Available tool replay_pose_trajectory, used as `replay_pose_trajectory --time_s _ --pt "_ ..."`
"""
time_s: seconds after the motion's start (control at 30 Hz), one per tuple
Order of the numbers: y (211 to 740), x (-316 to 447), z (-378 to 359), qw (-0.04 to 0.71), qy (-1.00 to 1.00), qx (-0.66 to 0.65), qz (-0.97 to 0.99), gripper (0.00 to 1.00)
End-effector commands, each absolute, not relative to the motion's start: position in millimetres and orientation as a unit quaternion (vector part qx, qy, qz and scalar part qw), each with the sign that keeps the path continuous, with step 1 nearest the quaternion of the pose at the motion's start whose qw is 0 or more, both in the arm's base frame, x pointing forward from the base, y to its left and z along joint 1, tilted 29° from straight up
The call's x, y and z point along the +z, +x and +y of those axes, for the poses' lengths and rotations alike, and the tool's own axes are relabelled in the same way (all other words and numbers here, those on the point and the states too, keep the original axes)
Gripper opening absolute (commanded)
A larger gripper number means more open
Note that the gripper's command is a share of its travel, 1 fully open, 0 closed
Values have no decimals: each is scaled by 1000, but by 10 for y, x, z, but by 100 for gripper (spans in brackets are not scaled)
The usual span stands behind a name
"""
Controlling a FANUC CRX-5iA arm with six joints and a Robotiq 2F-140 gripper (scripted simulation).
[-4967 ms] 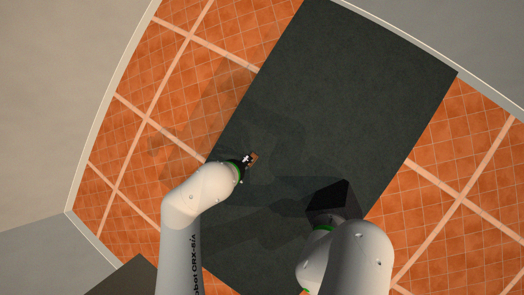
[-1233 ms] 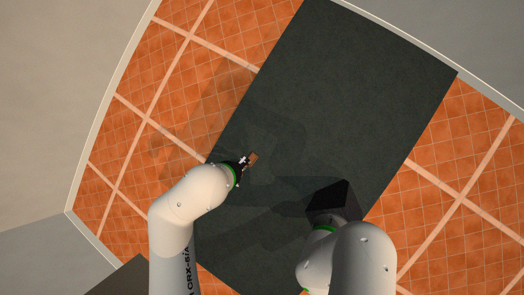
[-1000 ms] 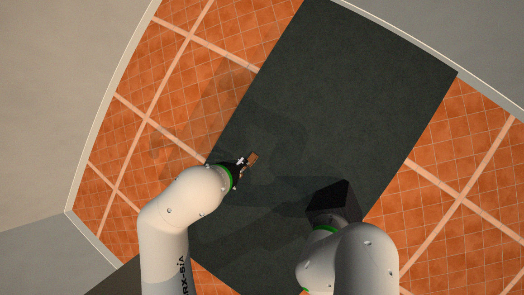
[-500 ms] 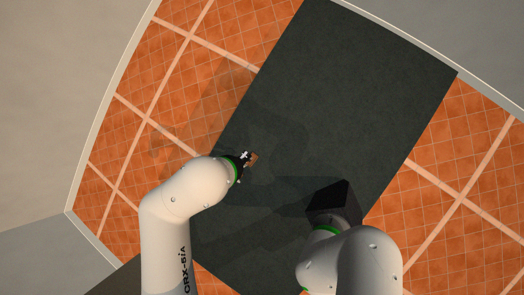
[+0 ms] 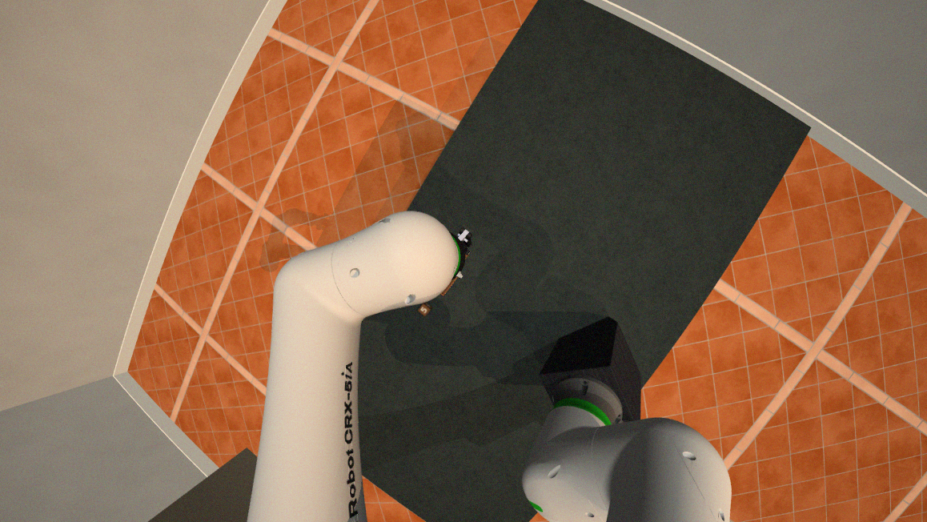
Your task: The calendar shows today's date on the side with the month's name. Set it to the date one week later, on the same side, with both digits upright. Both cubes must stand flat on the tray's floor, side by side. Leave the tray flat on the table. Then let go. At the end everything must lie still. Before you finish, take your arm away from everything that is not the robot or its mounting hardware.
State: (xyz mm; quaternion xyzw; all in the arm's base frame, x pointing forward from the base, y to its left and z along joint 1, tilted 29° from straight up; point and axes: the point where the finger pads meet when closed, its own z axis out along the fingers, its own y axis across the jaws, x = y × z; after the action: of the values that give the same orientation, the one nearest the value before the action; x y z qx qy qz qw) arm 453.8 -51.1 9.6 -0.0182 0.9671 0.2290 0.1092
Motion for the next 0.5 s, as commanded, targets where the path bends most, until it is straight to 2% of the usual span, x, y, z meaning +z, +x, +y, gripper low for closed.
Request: replay_pose_trajectory --time_s 0.0,0.47 --pt "4540 97 -513 109 -18 229 967 16" --pt "4570 -32 -447 109 -18 229 967 16"
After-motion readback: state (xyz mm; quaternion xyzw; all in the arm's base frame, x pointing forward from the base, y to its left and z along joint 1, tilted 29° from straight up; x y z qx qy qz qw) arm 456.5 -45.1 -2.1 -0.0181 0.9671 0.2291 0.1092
